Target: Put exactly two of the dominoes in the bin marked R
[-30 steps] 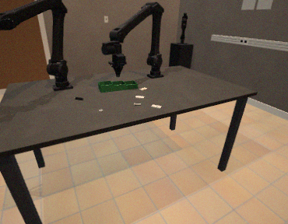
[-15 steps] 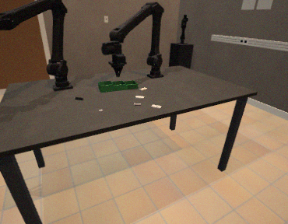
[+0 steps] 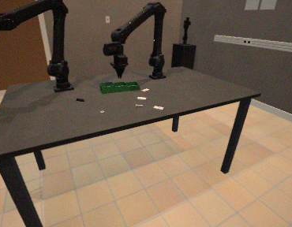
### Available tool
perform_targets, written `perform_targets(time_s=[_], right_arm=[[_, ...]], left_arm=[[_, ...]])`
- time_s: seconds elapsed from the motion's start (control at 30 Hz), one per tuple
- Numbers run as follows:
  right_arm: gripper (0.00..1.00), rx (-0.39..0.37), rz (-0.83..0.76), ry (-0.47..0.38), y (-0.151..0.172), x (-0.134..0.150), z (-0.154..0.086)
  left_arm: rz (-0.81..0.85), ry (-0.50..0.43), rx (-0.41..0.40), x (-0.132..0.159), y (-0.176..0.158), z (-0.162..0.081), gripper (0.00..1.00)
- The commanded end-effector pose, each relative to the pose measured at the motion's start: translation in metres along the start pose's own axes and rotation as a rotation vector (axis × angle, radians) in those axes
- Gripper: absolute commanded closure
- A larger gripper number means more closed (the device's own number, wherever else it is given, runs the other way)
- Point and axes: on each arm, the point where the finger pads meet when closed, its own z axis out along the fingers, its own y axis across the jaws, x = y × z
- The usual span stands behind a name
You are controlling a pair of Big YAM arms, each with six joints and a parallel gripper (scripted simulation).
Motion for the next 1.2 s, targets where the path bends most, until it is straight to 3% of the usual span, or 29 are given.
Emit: perform_targets(time_s=[0.0, 0.8, 1.17], right_arm=[[0.0, 0.005, 0.011, 0.008, -0.006, 0.003, 0.003], [0.0, 0.005, 0.011, 0.008, -0.006, 0.003, 0.003], [0.0, 0.005, 0.011, 0.008, -0.006, 0.003, 0.003]], left_arm=[[0.002, 0.0, -0.001, -0.005, -0.001, 0.008, 0.91], [0.002, 0.0, -0.001, -0.004, 0.0, 0.067, 0.91], [0.0, -0.014, 0.027, -0.007, -0.011, 0.053, 0.91]])
